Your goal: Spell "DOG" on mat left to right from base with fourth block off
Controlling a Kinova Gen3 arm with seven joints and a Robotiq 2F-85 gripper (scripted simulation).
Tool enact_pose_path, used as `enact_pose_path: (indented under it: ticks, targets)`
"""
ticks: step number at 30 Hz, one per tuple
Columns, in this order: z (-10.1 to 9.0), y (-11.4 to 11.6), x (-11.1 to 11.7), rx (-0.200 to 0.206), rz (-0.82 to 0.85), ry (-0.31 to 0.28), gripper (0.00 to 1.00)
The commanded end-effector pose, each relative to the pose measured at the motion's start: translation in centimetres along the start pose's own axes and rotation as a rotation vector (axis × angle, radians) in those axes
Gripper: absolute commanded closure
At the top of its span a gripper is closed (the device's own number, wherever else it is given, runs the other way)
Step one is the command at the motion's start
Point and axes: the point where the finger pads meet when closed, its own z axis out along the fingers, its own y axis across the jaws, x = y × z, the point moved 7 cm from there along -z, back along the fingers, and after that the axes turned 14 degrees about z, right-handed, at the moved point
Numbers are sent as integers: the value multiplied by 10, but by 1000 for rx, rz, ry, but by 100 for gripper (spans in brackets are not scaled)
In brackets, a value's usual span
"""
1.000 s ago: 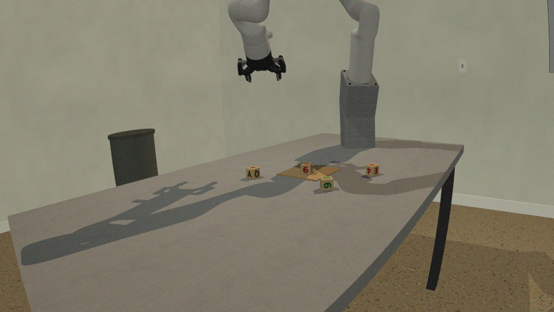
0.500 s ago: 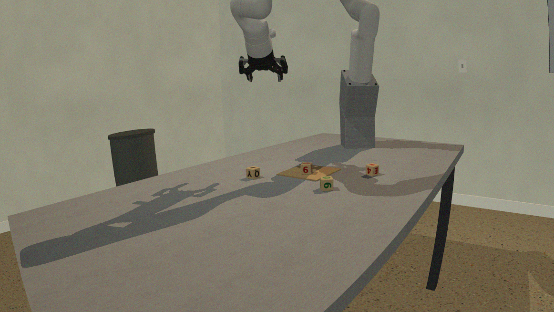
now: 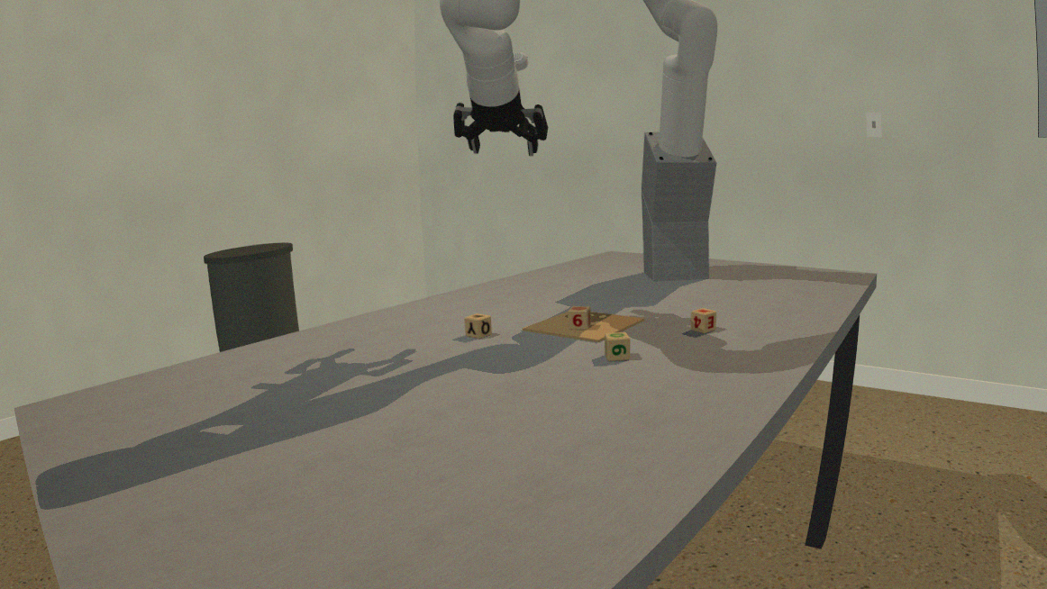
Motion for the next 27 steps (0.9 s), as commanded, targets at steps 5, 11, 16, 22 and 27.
enact_pose_path:
  ticks: [5,11,16,22,27]
  targets:
    - [-11,9,-7,-5,48,-37,0]
    - [-19,15,-11,-12,86,-59,0]
    - [-19,15,-11,-12,86,-59,0]
    - [-26,22,-14,-19,124,-81,0]
    - [-34,29,-17,-28,163,-102,0]
